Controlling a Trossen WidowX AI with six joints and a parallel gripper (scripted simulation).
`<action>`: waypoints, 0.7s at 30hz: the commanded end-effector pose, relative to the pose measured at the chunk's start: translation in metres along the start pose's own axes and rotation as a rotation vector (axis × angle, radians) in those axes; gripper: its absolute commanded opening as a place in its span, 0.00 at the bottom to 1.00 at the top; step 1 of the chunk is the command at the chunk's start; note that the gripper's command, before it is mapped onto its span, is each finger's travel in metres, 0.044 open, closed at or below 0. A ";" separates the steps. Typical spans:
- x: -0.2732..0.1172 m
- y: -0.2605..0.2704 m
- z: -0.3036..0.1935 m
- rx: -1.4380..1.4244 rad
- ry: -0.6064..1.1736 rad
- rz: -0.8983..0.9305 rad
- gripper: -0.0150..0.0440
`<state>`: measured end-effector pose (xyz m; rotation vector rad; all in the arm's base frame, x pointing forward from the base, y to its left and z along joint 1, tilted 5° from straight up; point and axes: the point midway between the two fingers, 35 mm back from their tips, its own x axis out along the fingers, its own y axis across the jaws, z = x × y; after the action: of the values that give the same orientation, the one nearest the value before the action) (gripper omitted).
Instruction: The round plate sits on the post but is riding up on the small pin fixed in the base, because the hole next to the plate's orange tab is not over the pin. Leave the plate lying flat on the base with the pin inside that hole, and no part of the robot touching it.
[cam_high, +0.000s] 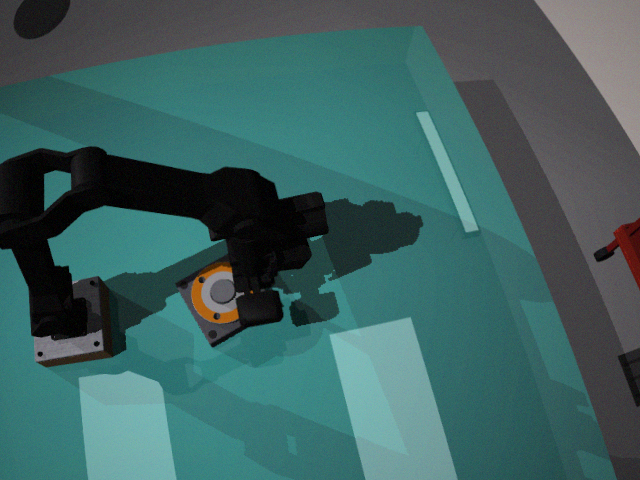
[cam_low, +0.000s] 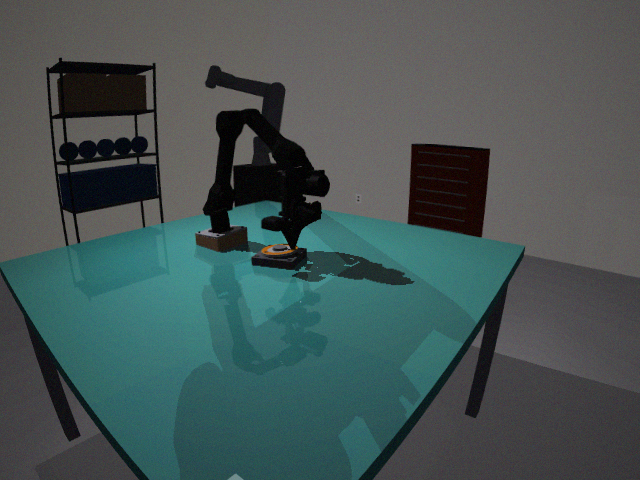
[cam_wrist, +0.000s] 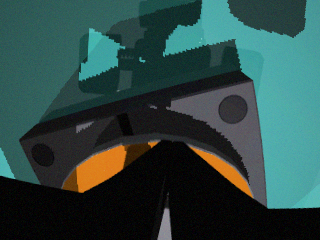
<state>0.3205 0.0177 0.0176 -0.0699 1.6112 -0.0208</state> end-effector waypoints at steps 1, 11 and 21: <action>-0.001 0.006 0.000 0.000 0.001 0.004 0.25; -0.016 0.008 0.000 0.000 0.001 0.005 0.25; -0.039 0.006 -0.004 -0.005 0.001 0.001 0.25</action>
<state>0.3183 0.0262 0.0585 -0.0721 1.6072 -0.0162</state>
